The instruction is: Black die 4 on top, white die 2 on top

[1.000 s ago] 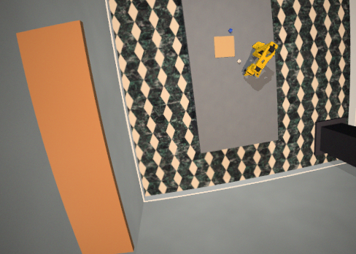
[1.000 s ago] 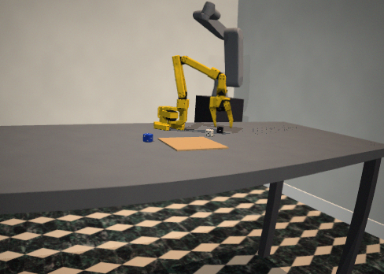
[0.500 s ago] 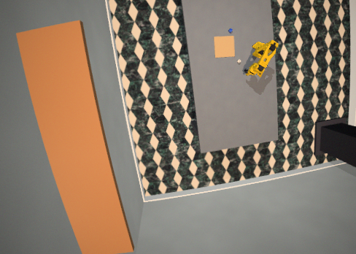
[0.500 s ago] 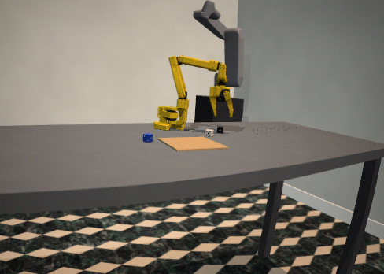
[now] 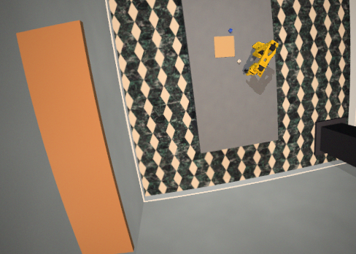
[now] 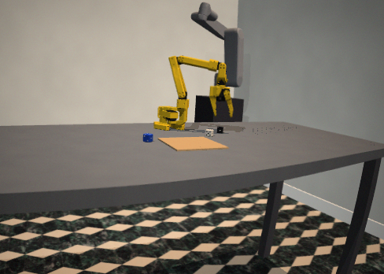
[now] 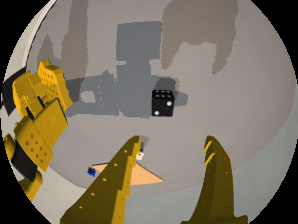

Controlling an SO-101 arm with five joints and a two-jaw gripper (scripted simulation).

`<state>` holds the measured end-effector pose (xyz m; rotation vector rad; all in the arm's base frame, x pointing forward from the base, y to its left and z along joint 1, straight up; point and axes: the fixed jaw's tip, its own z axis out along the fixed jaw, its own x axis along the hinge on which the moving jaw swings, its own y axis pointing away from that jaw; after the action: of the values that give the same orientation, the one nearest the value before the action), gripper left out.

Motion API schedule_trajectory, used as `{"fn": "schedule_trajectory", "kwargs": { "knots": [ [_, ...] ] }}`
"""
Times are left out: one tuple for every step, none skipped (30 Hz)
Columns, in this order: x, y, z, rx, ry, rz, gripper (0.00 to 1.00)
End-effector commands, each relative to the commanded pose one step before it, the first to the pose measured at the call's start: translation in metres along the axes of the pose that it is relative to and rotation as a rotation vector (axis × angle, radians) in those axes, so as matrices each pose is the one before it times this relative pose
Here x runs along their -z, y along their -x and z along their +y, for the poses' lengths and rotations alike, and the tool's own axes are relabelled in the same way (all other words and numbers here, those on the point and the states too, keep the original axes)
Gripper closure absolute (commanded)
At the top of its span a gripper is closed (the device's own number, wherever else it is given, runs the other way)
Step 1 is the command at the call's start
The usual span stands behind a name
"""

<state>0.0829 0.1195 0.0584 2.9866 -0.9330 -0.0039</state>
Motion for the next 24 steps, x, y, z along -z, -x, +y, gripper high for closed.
{"fn": "schedule_trajectory", "kwargs": {
  "knots": [
    [0.008909, 0.00147, -0.0062, 0.0001, -0.05714, -0.00191, 0.71],
    [0.0, 0.0, 0.0, 0.0, 0.0, 0.0, 0.71],
    [0.0, 0.0, 0.0, 0.0, 0.0, 0.0, 0.71],
    [0.0, 0.0, 0.0, 0.0, 0.0, 0.0, 0.71],
    [0.000019, 0.0, -0.00001, 0.0, -0.00018, 0.0, 0.71],
    [0.000141, 0.0, -0.00007, 0.0, -0.00116, -0.00003, 0.71],
    [0.000351, 0.0, -0.00016, 0.0, -0.00295, -0.00003, 0.71],
    [0.000637, 0.00001, -0.00031, 0.0, -0.00534, -0.00003, 0.71],
    [0.000969, 0.0, -0.00046, 0.0, -0.00814, -0.00009, 0.71],
    [0.001338, 0.00001, -0.00063, 0.0, -0.01118, -0.00012, 0.71],
    [0.001721, 0.00001, -0.00081, 0.0, -0.01442, -0.00016, 0.71],
    [0.002098, 0.00001, -0.00098, 0.0, -0.01756, -0.00019, 0.71],
    [0.002464, 0.00001, -0.00115, 0.0, -0.02061, -0.00022, 0.71],
    [0.002802, 0.00001, -0.0013, 0.0, -0.0234, -0.00025, 0.71],
    [0.003093, 0.00002, -0.00144, 0.0, -0.02586, -0.00028, 0.71],
    [0.003349, 0.00002, -0.00155, 0.0, -0.02793, -0.00031, 0.71],
    [0.003534, 0.00001, -0.00163, 0.0, -0.0295, -0.00031, 0.71],
    [0.003673, 0.00002, -0.00169, 0.0, -0.0306, -0.00031, 0.71],
    [0.00373, 0.00002, -0.00172, 0.0, -0.03116, -0.00034, 0.71],
    [0.0, 0.0, 0.0, 0.0, 0.0, 0.0, 0.71],
    [0.0, 0.0, 0.0, 0.0, 0.0, 0.0, 0.71],
    [0.003737, 0.00002, -0.00172, 0.00001, -0.03114, -0.00035, 0.71],
    [0.003669, 0.00002, -0.00169, 0.0, -0.03063, -0.00032, 0.71],
    [0.003535, 0.00002, -0.00163, -0.00001, -0.0295, -0.00032, 0.72]
  ]
}}
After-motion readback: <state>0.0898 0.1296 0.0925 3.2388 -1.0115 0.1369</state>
